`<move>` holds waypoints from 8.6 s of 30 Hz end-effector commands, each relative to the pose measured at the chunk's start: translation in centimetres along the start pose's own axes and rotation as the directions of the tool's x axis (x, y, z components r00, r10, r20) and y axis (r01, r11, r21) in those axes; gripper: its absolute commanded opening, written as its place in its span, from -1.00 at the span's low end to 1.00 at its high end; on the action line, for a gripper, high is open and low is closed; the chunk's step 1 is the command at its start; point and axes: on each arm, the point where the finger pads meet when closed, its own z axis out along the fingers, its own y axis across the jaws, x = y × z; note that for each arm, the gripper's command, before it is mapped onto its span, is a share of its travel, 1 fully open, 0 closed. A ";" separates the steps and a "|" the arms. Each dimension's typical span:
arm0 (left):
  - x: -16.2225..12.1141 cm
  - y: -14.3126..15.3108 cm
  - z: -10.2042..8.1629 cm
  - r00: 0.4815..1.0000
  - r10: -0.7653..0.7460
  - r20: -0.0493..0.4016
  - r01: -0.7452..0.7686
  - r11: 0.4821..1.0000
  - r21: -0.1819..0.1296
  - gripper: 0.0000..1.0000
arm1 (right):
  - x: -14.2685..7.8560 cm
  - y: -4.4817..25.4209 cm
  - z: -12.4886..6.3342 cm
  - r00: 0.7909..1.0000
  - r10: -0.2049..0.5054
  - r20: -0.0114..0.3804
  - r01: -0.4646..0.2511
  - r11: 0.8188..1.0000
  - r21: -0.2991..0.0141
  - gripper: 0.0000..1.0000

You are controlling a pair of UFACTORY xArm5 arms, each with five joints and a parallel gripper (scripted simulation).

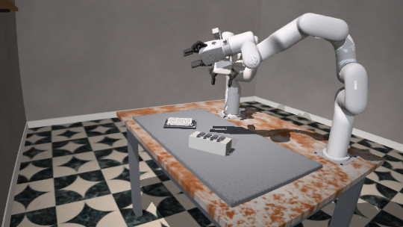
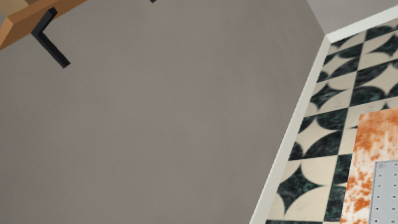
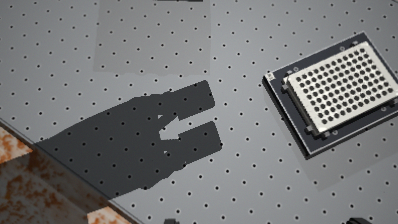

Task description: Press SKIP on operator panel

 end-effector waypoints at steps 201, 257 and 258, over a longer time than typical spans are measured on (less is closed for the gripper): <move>-1.7 1.4 -38.7 0.391 -0.233 0.890 0.605 0.794 -0.058 1.00 | 0.1 0.0 -0.1 1.000 0.000 -0.003 0.000 1.000 0.000 1.00; -2.7 2.2 -45.8 0.265 -0.216 0.940 0.629 0.777 0.002 1.00 | 0.1 0.0 -0.1 1.000 0.000 -0.003 0.000 1.000 0.000 1.00; -2.7 2.2 -45.8 0.264 -0.216 0.940 0.629 0.777 0.002 1.00 | 0.1 0.0 -0.1 1.000 0.000 -0.003 0.000 1.000 0.000 1.00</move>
